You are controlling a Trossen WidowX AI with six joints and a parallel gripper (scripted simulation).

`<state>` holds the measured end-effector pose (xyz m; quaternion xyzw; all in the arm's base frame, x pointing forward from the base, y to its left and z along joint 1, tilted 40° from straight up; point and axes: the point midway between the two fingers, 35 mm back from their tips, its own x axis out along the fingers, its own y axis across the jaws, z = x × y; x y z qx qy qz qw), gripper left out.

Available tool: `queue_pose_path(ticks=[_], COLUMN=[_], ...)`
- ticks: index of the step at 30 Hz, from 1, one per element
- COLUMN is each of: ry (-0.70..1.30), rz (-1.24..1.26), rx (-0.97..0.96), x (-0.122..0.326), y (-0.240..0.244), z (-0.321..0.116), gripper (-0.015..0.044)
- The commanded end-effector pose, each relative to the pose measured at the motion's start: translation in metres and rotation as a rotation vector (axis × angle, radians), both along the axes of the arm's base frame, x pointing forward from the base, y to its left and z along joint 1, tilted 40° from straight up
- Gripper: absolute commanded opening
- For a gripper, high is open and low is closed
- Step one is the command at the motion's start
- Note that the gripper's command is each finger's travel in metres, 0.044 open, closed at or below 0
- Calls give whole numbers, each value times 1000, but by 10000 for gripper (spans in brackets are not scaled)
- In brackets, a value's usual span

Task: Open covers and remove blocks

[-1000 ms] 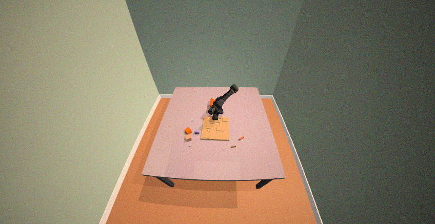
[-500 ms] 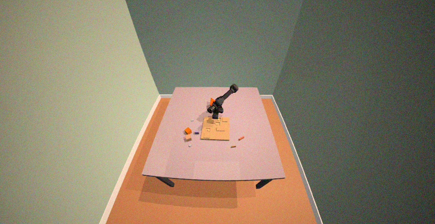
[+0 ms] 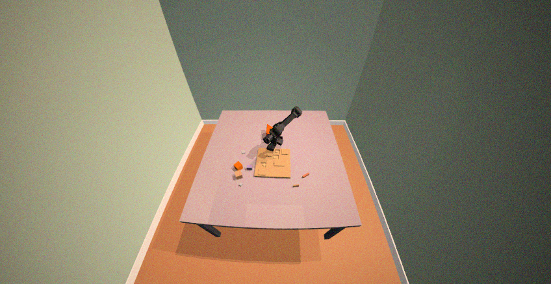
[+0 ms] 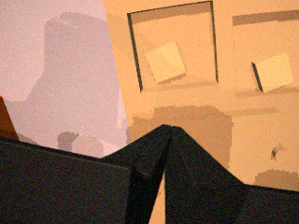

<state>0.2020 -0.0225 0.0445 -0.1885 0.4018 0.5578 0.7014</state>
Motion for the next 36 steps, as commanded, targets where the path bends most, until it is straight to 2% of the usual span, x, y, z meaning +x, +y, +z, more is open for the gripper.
queue_pose_path(ticks=[1,8,36], ry=[282,648,1407], rz=[-354,-810,-1732], rx=[26,57,137], x=[20,44,90], y=[3,10,37], z=[10,23,54], gripper=[0,0,0])
